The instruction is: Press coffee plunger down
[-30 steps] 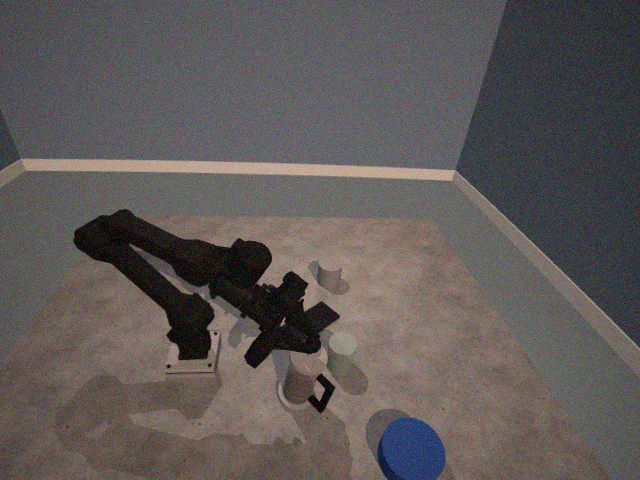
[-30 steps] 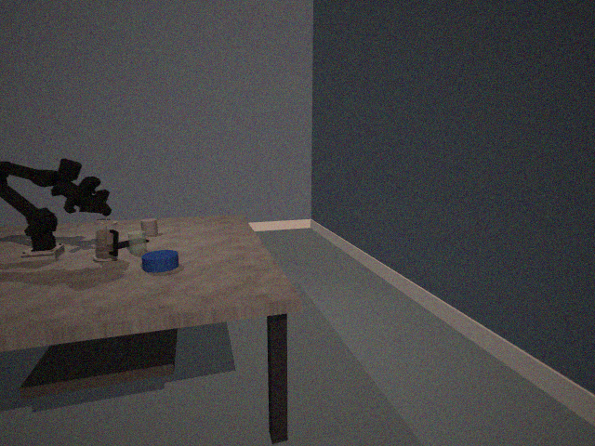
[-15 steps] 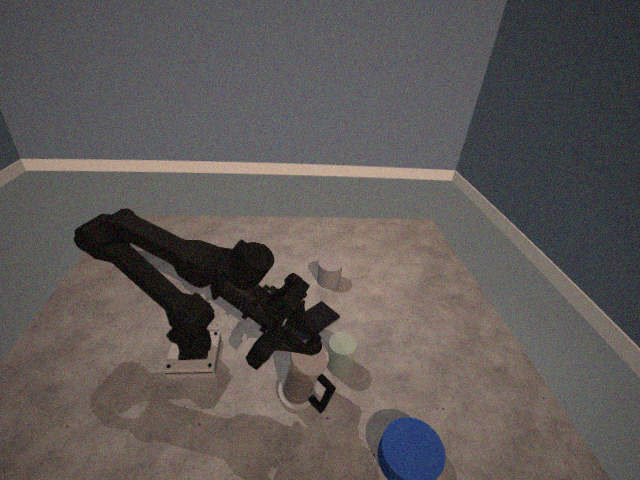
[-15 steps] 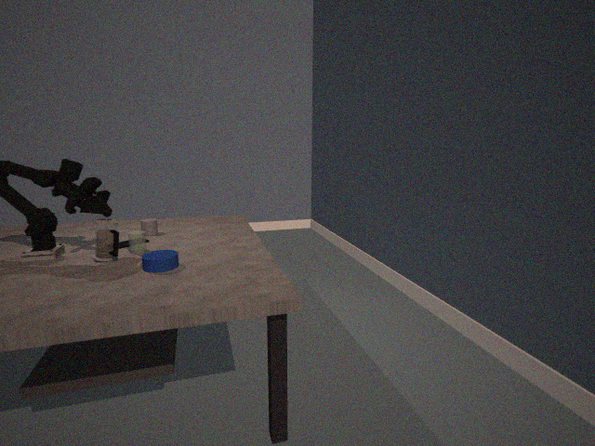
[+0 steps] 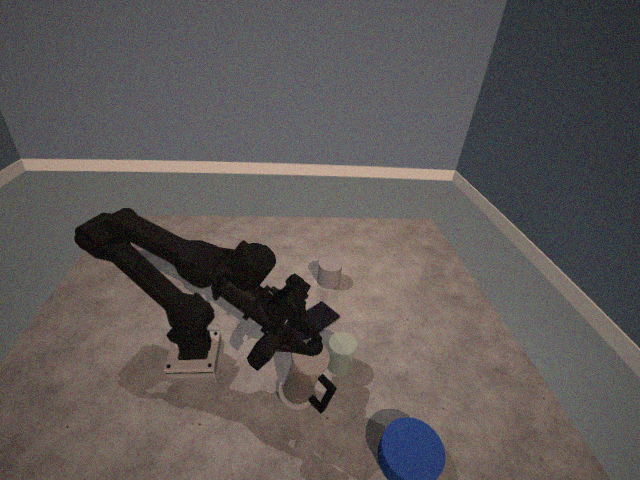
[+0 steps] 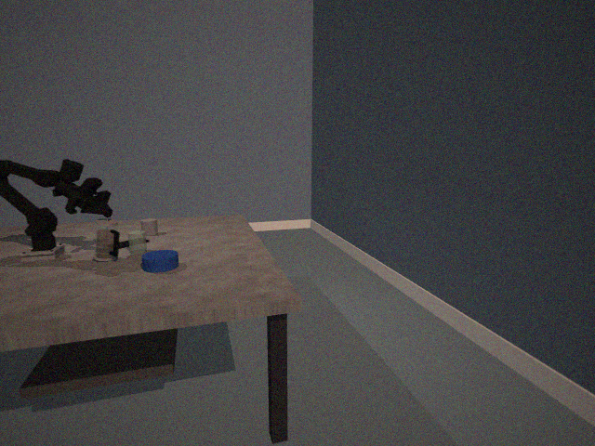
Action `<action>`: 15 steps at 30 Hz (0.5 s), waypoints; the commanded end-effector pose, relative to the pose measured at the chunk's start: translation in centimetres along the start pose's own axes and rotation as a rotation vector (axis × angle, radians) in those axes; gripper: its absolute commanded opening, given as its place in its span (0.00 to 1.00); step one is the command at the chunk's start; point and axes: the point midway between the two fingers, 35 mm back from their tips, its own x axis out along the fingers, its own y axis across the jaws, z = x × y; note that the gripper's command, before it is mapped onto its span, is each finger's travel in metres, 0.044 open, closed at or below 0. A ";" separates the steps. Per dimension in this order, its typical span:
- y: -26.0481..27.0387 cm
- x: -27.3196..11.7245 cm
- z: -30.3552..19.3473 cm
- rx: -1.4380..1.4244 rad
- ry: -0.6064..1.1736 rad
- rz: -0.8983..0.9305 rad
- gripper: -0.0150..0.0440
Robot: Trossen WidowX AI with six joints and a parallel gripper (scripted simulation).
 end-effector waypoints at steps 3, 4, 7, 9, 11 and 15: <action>0.0 0.0 0.0 0.000 0.000 0.000 0.47; 0.0 0.0 0.0 0.000 0.000 0.000 0.47; 0.0 0.0 0.0 0.000 0.000 0.000 0.47; 0.0 0.0 0.0 0.000 0.000 0.000 0.47; 0.0 0.0 0.0 0.000 0.000 0.000 0.47; 0.0 0.0 0.0 0.000 0.000 0.000 0.65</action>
